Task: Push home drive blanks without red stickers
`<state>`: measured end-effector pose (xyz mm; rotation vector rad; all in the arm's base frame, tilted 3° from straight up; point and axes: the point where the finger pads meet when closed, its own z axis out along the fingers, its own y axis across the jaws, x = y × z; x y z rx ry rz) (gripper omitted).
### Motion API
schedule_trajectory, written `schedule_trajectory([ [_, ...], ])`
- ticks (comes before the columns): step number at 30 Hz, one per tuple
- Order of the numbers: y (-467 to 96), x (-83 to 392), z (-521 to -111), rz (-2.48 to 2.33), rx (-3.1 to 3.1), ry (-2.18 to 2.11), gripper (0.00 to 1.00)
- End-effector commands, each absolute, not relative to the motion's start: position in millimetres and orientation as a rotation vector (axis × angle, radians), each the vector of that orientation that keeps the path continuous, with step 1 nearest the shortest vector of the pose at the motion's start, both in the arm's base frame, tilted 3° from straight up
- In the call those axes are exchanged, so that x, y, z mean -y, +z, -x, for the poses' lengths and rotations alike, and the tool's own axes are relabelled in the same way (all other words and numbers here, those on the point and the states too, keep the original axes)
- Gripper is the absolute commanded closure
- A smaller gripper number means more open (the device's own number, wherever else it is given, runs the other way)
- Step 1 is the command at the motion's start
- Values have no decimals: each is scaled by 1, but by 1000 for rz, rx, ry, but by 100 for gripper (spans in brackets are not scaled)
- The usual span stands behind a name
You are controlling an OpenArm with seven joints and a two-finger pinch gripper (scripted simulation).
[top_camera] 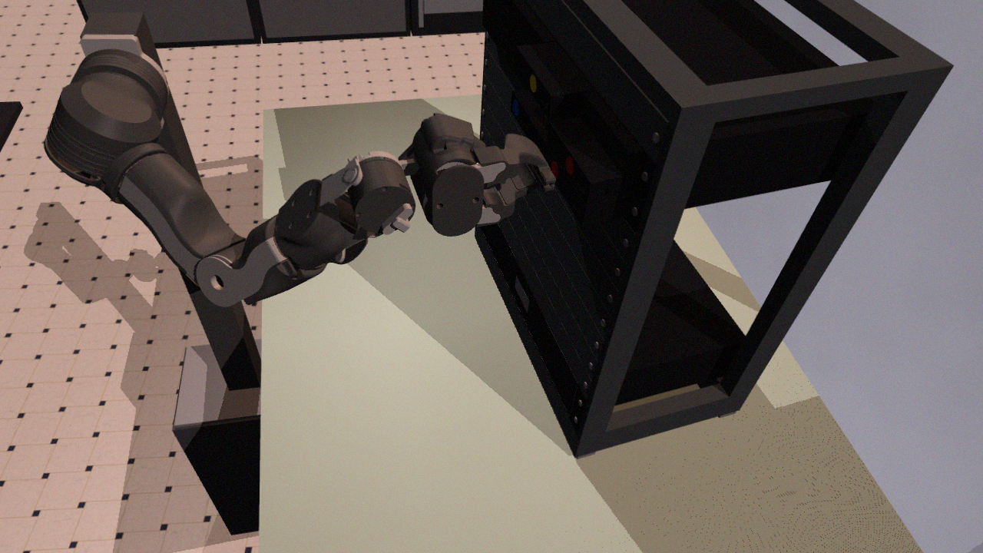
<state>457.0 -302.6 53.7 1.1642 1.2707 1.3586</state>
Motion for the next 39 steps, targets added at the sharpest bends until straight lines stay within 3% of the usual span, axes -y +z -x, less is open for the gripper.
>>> schedule_trajectory([
  [1,58,303,-456,-1151,-1262,1364,100],
  [22,57,298,-453,-1148,-1263,1365,100],
  [39,39,220,-408,-1150,-1265,1365,100],
])
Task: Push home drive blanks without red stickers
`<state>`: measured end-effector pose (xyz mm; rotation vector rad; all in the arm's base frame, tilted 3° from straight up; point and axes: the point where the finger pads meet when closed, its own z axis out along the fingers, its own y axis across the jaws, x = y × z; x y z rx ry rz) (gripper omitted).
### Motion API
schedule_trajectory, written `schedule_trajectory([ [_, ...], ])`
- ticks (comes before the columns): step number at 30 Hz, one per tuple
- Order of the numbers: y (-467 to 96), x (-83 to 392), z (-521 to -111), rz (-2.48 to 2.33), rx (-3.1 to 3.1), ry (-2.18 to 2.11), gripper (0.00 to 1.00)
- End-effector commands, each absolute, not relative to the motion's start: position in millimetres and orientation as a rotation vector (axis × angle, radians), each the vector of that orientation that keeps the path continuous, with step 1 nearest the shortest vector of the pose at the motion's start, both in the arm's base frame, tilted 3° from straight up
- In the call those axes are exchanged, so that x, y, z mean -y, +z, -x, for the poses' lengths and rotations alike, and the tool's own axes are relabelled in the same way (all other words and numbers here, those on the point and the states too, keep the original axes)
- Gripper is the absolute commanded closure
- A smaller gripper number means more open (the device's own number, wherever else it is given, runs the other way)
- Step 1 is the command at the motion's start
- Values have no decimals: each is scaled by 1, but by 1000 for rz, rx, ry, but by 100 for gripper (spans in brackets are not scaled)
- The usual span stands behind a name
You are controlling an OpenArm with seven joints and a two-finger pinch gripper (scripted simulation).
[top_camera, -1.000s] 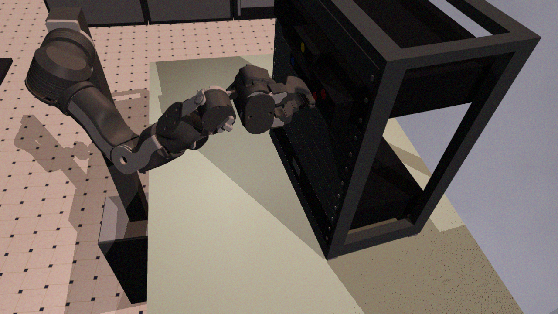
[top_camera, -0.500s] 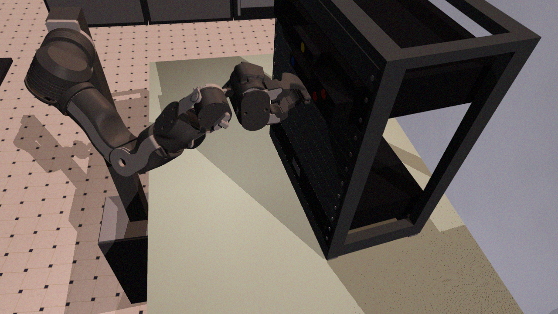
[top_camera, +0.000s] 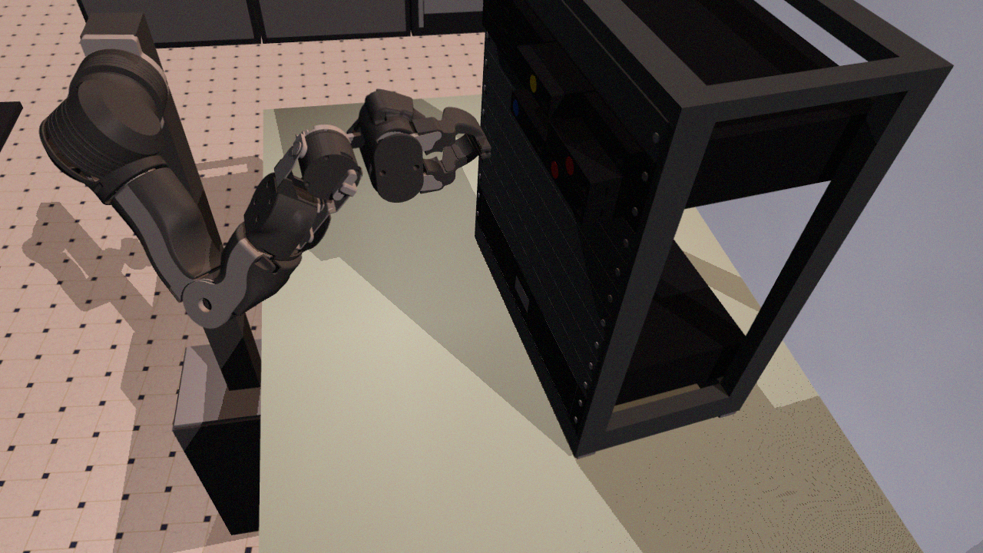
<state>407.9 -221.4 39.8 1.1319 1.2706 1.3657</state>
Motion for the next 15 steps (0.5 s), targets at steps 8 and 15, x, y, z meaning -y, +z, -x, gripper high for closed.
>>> schedule_trajectory([
  [8,34,195,-393,-1150,-1265,1365,100],
  [15,33,195,-395,-1154,-1264,1363,100],
])
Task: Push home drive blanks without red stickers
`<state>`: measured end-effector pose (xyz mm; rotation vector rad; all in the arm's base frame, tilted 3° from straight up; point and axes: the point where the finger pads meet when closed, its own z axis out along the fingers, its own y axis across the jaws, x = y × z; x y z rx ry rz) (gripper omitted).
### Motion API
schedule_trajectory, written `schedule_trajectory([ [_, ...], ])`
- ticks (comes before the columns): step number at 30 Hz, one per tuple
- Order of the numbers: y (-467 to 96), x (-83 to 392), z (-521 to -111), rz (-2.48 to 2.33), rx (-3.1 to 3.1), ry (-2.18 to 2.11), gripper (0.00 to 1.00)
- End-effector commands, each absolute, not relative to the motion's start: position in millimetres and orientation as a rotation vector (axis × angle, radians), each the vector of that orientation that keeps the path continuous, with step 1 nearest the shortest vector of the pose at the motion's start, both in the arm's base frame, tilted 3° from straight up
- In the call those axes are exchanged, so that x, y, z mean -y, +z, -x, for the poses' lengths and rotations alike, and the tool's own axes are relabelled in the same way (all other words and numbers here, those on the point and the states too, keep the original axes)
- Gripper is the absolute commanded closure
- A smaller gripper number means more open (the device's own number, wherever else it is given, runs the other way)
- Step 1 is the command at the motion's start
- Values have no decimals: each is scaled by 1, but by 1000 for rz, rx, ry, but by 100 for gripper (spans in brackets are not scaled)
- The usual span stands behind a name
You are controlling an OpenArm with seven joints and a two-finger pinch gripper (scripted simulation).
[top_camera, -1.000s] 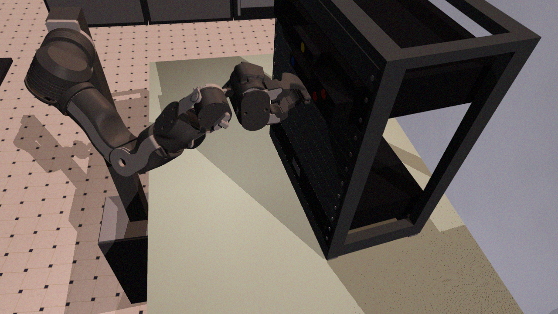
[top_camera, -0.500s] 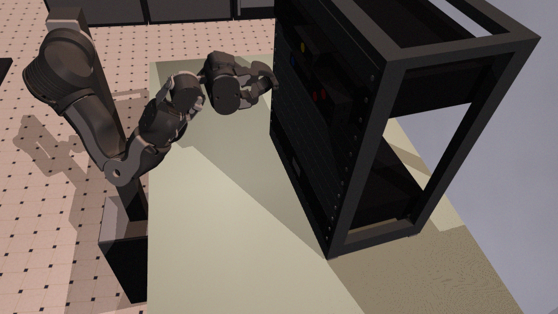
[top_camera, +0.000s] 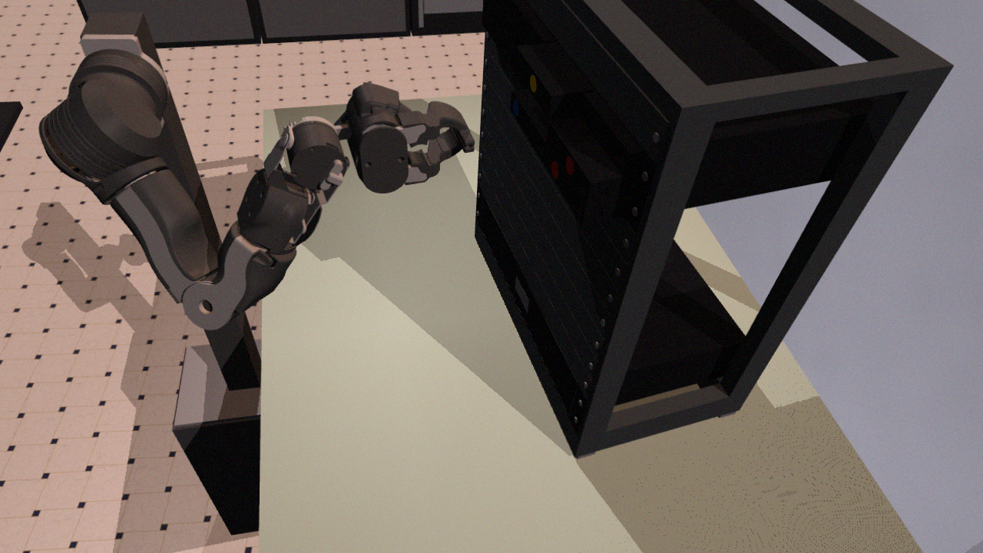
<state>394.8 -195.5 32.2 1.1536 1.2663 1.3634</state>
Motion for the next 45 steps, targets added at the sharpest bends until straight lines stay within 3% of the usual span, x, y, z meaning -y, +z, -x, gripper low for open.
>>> schedule_trajectory([
  [1,33,195,-397,-1154,-1264,1363,100],
  [14,36,187,-457,-1153,-1263,1363,100],
  [45,35,185,-458,-1152,-1263,1364,100],
])
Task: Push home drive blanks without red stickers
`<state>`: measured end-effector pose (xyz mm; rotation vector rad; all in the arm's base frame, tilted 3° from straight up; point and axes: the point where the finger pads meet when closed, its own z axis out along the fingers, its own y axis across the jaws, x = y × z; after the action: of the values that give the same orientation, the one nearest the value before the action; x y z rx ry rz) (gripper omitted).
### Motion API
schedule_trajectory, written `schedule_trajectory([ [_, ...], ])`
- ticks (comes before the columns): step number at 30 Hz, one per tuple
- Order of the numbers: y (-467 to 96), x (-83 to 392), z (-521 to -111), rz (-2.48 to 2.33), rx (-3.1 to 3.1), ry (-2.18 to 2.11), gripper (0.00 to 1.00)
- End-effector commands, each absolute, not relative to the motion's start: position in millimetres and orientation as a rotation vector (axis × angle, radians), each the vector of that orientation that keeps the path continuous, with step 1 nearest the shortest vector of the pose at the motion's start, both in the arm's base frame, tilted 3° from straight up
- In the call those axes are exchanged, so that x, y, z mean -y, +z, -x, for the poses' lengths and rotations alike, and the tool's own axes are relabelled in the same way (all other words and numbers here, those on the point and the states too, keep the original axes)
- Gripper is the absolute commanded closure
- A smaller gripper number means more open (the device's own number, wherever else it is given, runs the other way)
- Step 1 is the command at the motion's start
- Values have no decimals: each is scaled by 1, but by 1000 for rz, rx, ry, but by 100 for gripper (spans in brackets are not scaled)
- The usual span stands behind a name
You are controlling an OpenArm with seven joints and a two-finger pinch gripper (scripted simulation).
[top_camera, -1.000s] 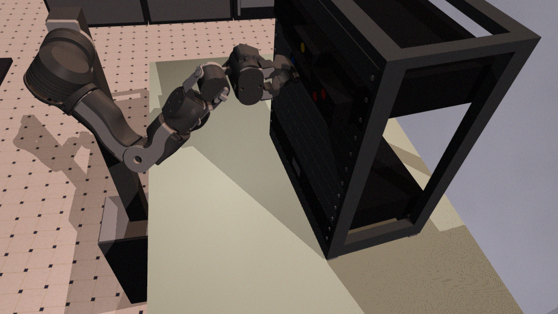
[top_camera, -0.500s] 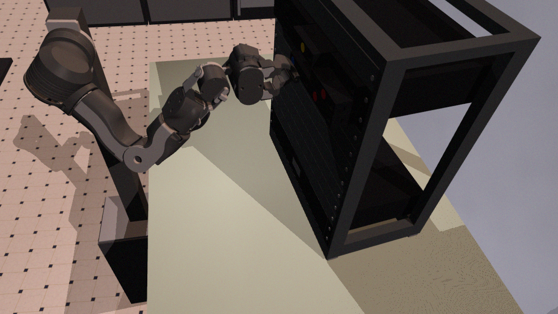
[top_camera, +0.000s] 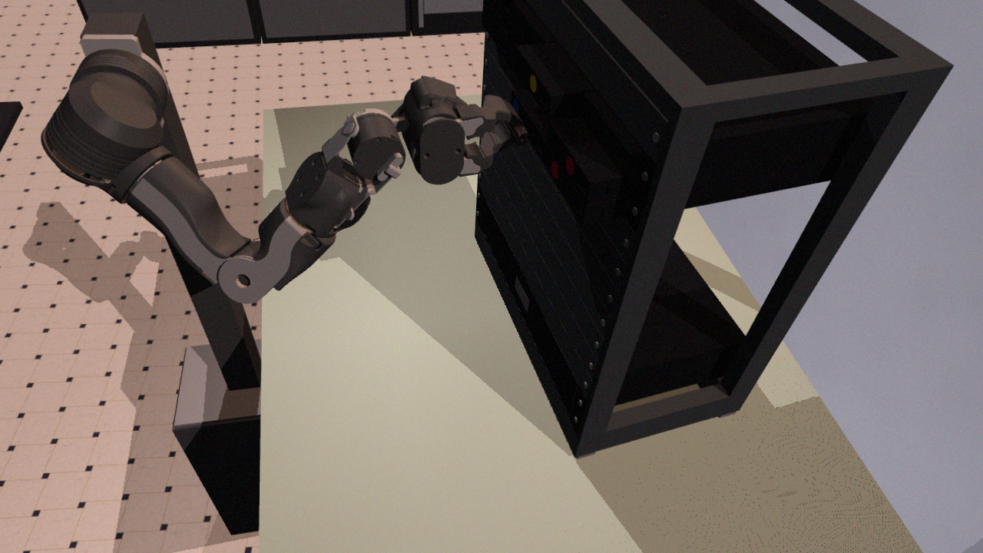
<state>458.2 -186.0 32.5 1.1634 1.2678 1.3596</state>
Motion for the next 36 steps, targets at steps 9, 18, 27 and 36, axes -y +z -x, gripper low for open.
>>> schedule_trajectory([
  [9,35,185,-458,-1152,-1263,1364,100],
  [18,35,184,-468,-1153,-1263,1363,100],
  [27,35,184,-468,-1152,-1263,1363,100],
  [36,36,182,-478,-1153,-1262,1363,100],
])
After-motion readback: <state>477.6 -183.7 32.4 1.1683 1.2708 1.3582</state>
